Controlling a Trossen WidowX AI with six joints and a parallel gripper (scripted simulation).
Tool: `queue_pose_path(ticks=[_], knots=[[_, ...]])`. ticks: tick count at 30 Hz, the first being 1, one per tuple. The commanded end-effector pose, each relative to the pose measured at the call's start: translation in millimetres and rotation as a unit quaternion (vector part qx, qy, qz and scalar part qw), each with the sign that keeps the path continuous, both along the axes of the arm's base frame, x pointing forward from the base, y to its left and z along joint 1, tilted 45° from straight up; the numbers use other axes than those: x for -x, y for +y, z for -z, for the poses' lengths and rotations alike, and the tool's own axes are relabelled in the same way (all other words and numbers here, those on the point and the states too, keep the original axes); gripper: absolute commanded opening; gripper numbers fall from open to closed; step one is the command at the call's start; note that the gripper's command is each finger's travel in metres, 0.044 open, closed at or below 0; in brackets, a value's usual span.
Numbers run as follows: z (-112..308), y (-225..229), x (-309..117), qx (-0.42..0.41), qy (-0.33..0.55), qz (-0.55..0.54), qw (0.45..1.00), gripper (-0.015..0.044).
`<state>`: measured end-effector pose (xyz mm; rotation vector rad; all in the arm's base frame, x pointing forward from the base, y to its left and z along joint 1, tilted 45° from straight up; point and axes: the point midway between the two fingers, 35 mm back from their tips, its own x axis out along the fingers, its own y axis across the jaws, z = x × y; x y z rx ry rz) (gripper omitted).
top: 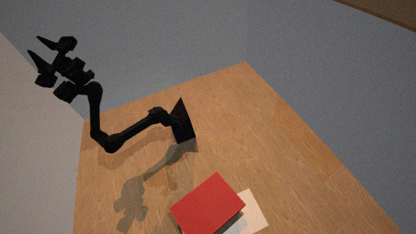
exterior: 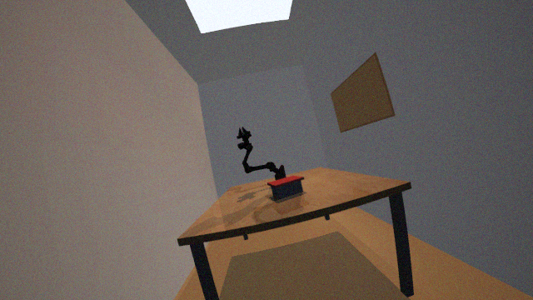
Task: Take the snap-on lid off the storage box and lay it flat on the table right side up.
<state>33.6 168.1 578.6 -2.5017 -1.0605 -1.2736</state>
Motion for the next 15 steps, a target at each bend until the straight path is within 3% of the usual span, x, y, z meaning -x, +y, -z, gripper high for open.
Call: queue_pose_path(ticks=[1,7,15], knots=[[22,27,-18,0.073,-0.024,0.085,0.993,0.0235],[53,53,-47,0.17,-0.052,0.187,0.966,0.0235],[117,76,-114,0.354,-0.092,0.349,0.863,0.0235]])
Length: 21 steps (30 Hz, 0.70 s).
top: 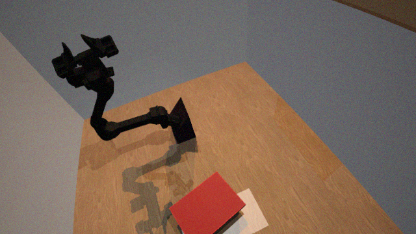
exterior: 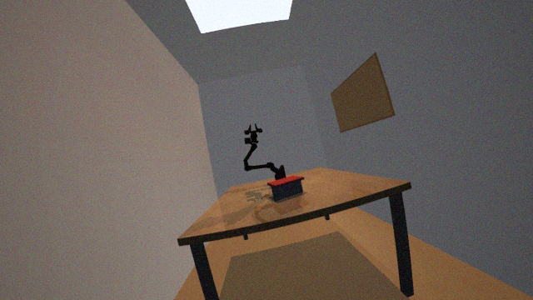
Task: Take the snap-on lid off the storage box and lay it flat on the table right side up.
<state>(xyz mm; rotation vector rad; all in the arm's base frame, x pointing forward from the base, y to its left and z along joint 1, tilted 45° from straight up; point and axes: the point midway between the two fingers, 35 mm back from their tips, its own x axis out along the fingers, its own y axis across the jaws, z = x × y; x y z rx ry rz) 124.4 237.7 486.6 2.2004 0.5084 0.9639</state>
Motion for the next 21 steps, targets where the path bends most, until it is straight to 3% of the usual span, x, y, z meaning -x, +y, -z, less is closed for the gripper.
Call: queue_pose_path(ticks=[1,9,11,19,21], knots=[[31,7,-29,0.083,-0.006,0.067,0.994,0.0235],[124,-11,-115,0.309,0.02,0.225,0.924,0.0235],[132,-15,-121,0.326,0.025,0.235,0.915,0.0235],[229,-85,-182,0.523,0.103,0.328,0.78,0.0235],[236,-93,-185,0.535,0.111,0.332,0.769,0.0235]])
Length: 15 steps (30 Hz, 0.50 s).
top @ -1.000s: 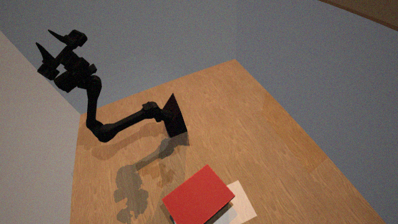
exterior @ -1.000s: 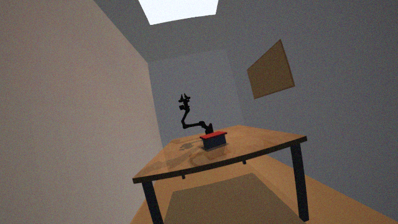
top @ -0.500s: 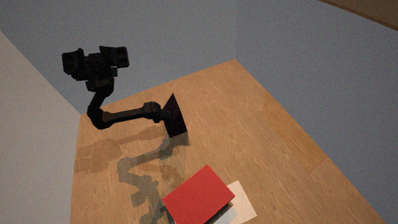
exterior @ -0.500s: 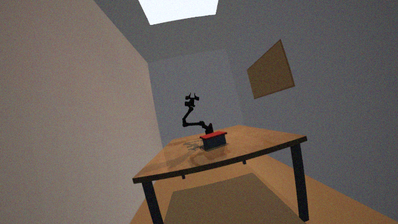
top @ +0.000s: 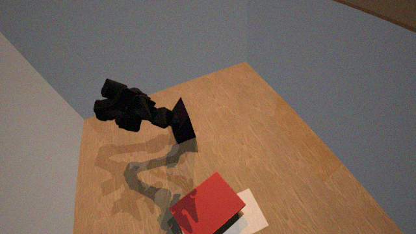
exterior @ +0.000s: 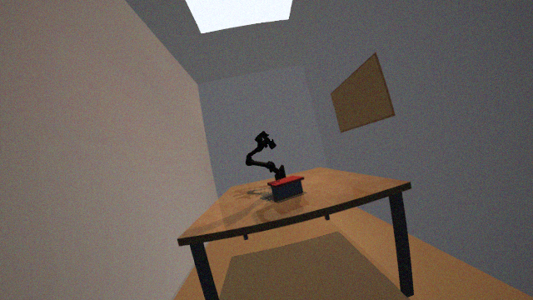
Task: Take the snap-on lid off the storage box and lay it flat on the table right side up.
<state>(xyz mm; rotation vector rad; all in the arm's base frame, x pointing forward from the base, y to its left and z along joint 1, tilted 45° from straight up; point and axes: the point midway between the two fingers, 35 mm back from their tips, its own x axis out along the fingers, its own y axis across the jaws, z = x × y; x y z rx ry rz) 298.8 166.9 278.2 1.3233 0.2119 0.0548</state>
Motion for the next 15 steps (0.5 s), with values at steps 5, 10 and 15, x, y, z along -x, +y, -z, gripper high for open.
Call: queue_pose_path(ticks=[5,10,15], knots=[[79,-80,-23,0.139,0.112,0.104,0.978,0.0235],[117,-124,-21,0.205,0.182,0.146,0.951,0.0235],[165,-179,-3,0.288,0.288,0.182,0.895,0.0235]])
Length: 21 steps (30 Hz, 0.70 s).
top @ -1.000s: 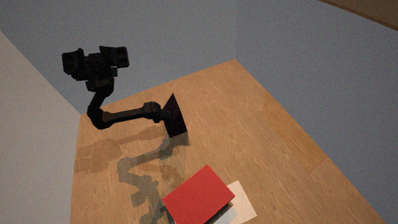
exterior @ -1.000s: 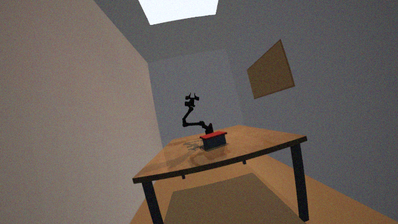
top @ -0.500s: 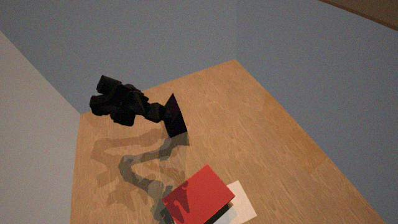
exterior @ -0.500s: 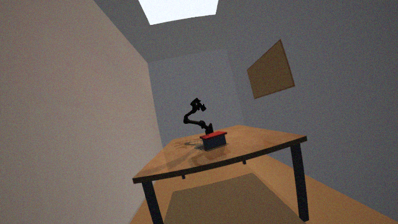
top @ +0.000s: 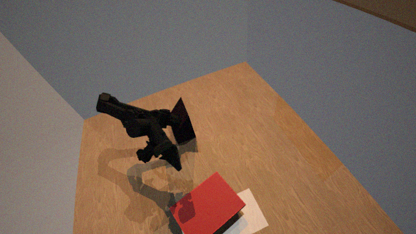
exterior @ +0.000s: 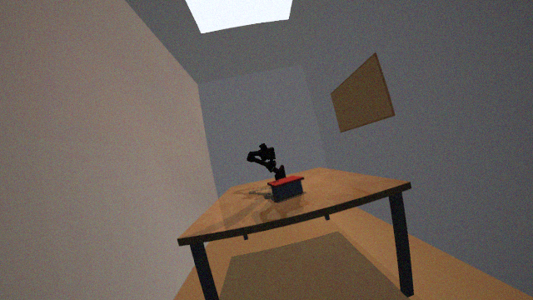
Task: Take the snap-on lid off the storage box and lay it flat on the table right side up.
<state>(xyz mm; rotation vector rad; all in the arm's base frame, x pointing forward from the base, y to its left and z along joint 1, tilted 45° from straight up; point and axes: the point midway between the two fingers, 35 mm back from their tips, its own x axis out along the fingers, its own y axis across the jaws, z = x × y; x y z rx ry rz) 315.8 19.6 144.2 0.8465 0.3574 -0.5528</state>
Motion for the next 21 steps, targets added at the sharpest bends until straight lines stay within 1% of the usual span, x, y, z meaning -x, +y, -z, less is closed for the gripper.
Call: queue_pose_path(ticks=[1,9,11,14,18,21], knots=[[36,-37,16,0.052,0.086,0.033,0.994,0.0235],[38,-39,17,0.055,0.09,0.035,0.994,0.0235],[33,-36,15,0.048,0.08,0.032,0.995,0.0235],[39,-41,17,0.054,0.09,0.035,0.994,0.0235],[71,-72,22,0.055,0.091,0.035,0.994,0.0235],[77,-78,24,0.056,0.09,0.035,0.994,0.0235]])
